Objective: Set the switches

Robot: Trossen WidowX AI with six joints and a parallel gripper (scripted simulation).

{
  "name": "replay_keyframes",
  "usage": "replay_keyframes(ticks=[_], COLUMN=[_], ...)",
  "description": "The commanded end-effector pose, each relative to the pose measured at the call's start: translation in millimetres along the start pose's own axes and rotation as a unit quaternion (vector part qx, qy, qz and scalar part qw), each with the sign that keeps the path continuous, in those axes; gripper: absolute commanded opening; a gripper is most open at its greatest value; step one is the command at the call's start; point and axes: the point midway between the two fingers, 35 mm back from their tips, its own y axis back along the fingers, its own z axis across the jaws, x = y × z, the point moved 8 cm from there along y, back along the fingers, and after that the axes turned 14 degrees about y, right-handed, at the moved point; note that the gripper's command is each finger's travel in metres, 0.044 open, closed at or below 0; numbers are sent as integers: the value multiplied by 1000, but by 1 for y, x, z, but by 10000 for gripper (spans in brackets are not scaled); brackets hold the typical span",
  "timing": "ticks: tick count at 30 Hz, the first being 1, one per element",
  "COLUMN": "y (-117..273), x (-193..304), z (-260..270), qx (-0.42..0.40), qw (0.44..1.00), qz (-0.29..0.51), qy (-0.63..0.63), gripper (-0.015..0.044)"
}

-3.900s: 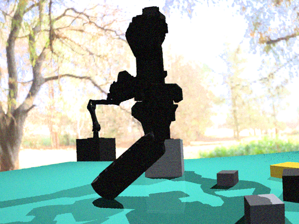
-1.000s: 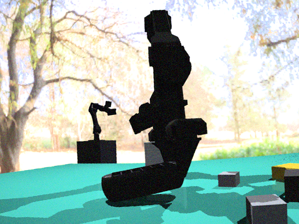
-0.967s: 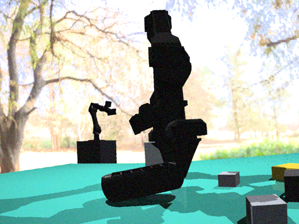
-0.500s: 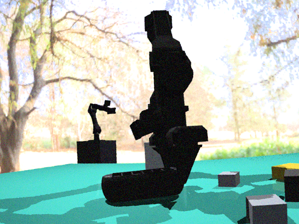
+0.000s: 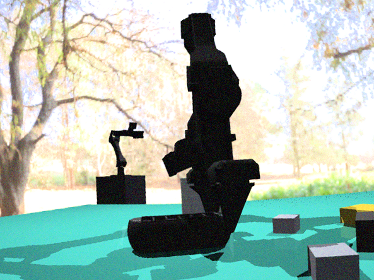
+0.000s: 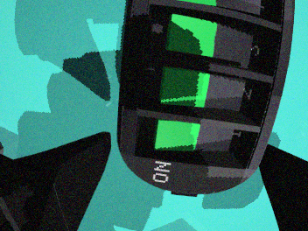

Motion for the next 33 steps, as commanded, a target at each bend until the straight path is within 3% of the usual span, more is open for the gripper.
replay_keyframes(ticks=[1,8,14,33], y=[0,1,40,41], x=[0,-2,-56,-58], z=[0,0,-14,-15], qx=[0,0,1,1], qw=[1000,1000,1000,1000], qz=[0,0,-2,-2], qy=[1,1,0,0], gripper=[440,440,440,440])
